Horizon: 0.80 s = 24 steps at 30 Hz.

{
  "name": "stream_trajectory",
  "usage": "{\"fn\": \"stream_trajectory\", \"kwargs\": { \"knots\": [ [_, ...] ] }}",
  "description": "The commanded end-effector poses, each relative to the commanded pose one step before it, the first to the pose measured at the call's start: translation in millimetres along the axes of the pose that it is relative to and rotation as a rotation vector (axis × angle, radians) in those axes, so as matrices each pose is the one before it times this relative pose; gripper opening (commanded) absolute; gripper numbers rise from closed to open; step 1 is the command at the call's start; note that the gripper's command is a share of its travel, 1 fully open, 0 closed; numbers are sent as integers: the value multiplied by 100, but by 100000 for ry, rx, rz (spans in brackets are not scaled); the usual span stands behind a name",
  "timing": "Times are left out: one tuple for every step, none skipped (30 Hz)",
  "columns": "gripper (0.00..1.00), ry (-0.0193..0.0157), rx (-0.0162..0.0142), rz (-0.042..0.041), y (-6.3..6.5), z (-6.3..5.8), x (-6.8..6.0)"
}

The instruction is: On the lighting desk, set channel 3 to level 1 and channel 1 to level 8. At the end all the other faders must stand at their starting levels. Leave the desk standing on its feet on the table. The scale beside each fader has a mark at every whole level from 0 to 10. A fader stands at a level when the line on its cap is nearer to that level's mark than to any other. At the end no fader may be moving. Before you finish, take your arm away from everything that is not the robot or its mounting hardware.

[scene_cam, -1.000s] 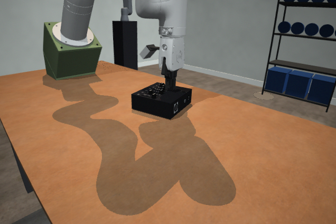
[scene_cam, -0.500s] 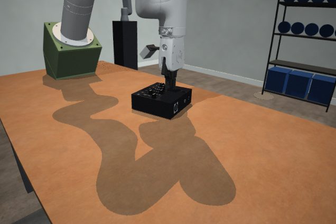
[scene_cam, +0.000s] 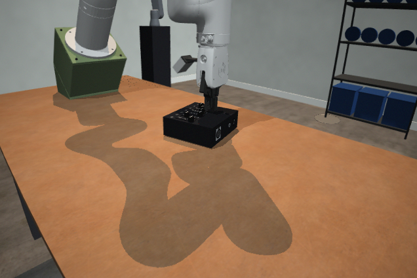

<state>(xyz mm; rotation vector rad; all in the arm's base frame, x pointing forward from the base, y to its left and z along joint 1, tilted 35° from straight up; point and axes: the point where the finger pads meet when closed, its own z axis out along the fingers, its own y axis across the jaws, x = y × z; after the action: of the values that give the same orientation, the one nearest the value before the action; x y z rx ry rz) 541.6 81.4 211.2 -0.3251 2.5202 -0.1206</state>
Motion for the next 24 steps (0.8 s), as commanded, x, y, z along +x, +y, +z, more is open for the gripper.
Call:
{"fn": "stream_trajectory", "kwargs": {
  "knots": [
    [0, -117, -5, 8, -4, -29, 57],
    [0, 0, -1, 0, 0, 0, 34],
    [0, 0, -1, 0, 0, 0, 36],
    [0, 0, -1, 0, 0, 0, 38],
    [0, 0, -1, 0, 0, 0, 39],
    [0, 0, 0, 0, 0, 0, 42],
    [0, 0, 2, 0, 0, 0, 45],
    [0, 0, 1, 0, 0, 0, 47],
    [0, 0, 1, 0, 0, 0, 48],
    [0, 0, 0, 0, 0, 0, 49],
    [0, 0, 0, 0, 0, 0, 0],
    [0, 0, 0, 0, 0, 0, 0],
    [0, 0, 0, 0, 0, 0, 51],
    [0, 0, 0, 0, 0, 0, 52],
    [0, 0, -1, 0, 0, 0, 53],
    [0, 0, -1, 0, 0, 0, 54],
    [0, -1, -2, 0, 0, 0, 55],
    [0, 1, 2, 0, 0, 0, 59],
    [0, 0, 1, 0, 0, 0, 59],
    [0, 0, 1, 0, 0, 0, 60],
    [0, 0, 0, 0, 0, 0, 60],
    [0, 0, 0, 0, 0, 0, 61],
    [0, 0, -1, 0, 0, 0, 61],
    [0, 0, -1, 0, 0, 0, 61]
  ]
}}
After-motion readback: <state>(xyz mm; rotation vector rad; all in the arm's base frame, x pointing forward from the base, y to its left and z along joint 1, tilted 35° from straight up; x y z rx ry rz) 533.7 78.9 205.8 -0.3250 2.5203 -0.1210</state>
